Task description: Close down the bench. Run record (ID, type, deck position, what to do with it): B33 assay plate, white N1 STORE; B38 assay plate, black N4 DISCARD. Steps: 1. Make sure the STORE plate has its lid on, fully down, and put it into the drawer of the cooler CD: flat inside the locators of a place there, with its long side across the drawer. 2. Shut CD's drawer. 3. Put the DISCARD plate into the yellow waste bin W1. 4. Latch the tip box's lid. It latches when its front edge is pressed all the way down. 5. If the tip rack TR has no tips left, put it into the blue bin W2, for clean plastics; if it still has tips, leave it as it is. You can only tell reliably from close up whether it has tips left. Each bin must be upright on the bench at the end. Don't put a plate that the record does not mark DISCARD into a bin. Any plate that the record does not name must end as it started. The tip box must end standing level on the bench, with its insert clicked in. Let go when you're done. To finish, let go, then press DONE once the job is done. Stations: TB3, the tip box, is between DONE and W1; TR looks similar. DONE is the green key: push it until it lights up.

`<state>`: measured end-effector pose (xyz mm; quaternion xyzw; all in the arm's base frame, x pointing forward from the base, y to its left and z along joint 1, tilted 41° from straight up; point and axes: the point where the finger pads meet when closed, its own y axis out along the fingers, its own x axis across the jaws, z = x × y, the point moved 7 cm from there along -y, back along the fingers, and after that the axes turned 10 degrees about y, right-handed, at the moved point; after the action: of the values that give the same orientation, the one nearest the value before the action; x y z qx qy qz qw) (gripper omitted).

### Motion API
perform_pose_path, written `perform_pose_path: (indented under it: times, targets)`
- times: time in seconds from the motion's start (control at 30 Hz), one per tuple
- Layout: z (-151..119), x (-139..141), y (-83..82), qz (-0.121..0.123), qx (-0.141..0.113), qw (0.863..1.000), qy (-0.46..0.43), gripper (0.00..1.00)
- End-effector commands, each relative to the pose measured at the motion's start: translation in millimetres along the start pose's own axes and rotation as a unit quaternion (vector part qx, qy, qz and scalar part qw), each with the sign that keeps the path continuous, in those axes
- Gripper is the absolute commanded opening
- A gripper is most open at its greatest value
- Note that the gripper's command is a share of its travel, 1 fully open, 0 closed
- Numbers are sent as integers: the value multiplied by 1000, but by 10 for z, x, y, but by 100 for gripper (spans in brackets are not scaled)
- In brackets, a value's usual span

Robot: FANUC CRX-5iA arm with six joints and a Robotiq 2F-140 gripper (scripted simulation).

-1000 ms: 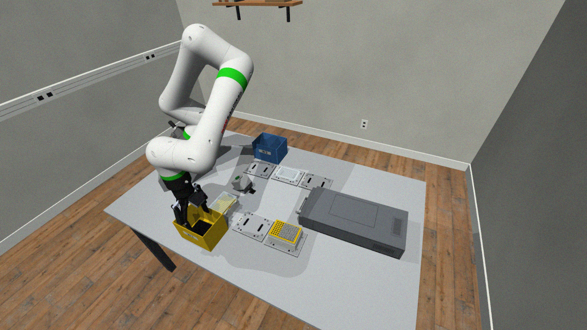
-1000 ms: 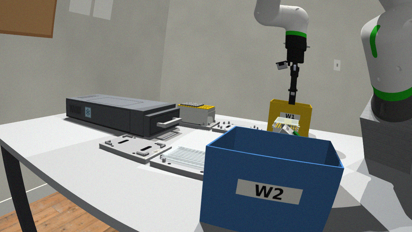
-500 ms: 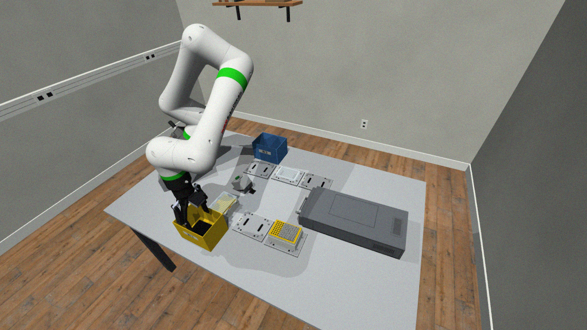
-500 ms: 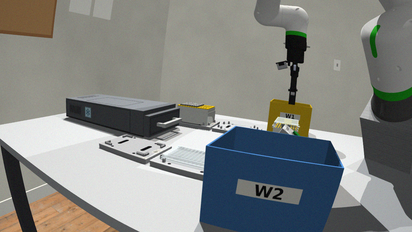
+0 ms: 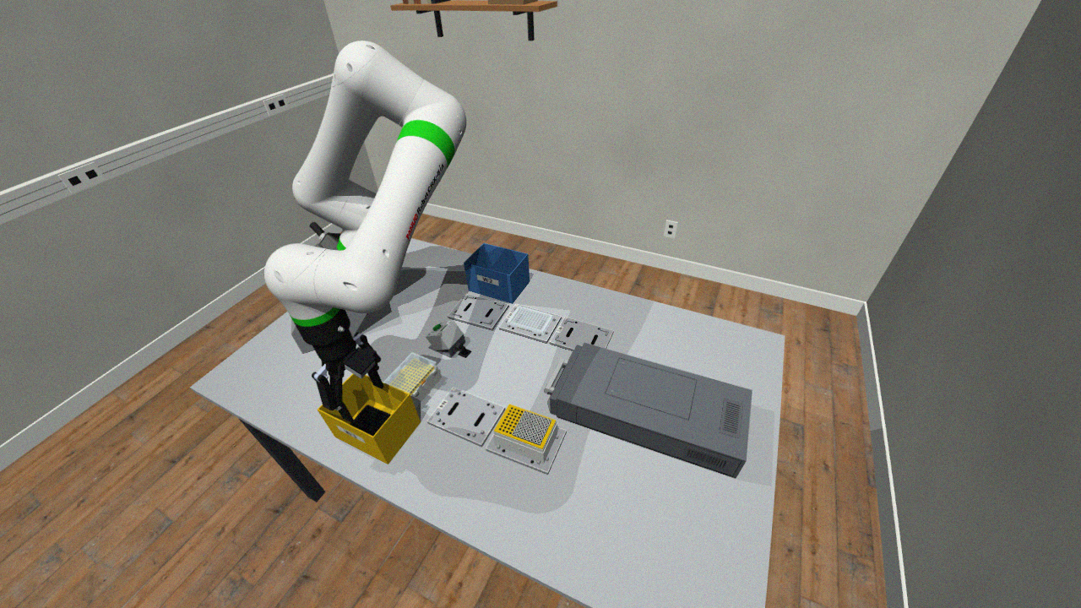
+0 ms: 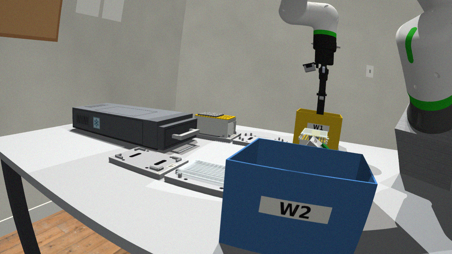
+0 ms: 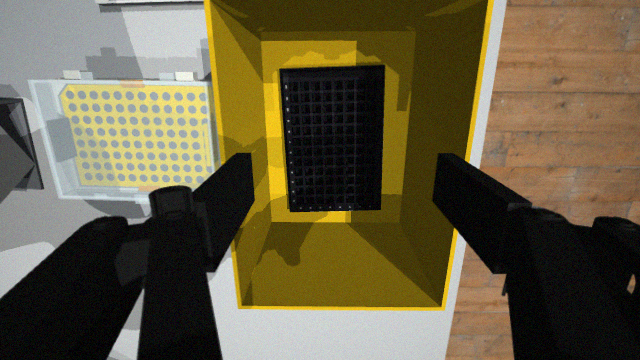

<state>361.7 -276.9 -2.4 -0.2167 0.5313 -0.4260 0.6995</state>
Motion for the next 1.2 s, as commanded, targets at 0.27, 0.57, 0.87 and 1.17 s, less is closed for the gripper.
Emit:
perform_pose_path:
  times: [0.27, 0.57, 0.87, 1.17]
  targets:
    - [2, 4, -141, -1, 0, 1000, 0, 70]
    - [1, 4, -235, -1, 0, 1000, 0, 70]
    - [-40, -149, -269, -1, 0, 999, 32, 68]
    - [-123, -455, -309, -1, 0, 999, 32, 65]
